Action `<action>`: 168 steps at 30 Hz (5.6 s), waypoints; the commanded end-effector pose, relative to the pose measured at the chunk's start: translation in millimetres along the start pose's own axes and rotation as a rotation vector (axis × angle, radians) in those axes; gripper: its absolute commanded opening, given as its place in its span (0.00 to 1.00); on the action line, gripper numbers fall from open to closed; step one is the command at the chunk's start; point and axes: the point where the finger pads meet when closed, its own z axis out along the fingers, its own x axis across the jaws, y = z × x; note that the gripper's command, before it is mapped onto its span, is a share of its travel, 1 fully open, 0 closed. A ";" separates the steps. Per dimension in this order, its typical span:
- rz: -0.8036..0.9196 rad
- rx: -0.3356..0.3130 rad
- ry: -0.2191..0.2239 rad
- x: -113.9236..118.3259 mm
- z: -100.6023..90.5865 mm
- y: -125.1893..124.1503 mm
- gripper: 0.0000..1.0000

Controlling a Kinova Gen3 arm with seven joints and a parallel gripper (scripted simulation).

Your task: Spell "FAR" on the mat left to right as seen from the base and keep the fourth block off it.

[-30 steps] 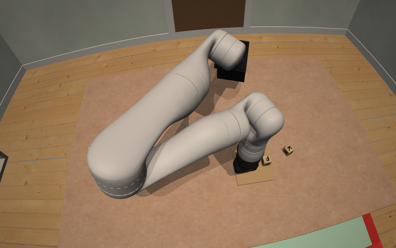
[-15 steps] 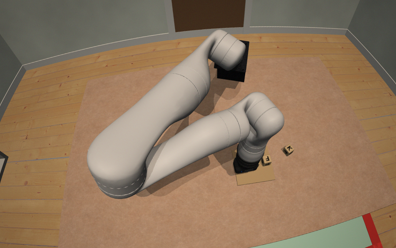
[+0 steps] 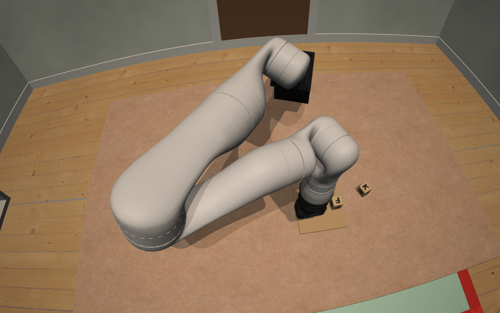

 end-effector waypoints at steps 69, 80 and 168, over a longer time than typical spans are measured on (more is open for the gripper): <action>-0.003 -0.002 0.000 0.4 4.3 0.5 0.57; -0.003 -0.002 0.000 0.4 4.3 0.5 0.57; -0.023 -0.015 -0.026 0.7 -85.7 -2.1 1.00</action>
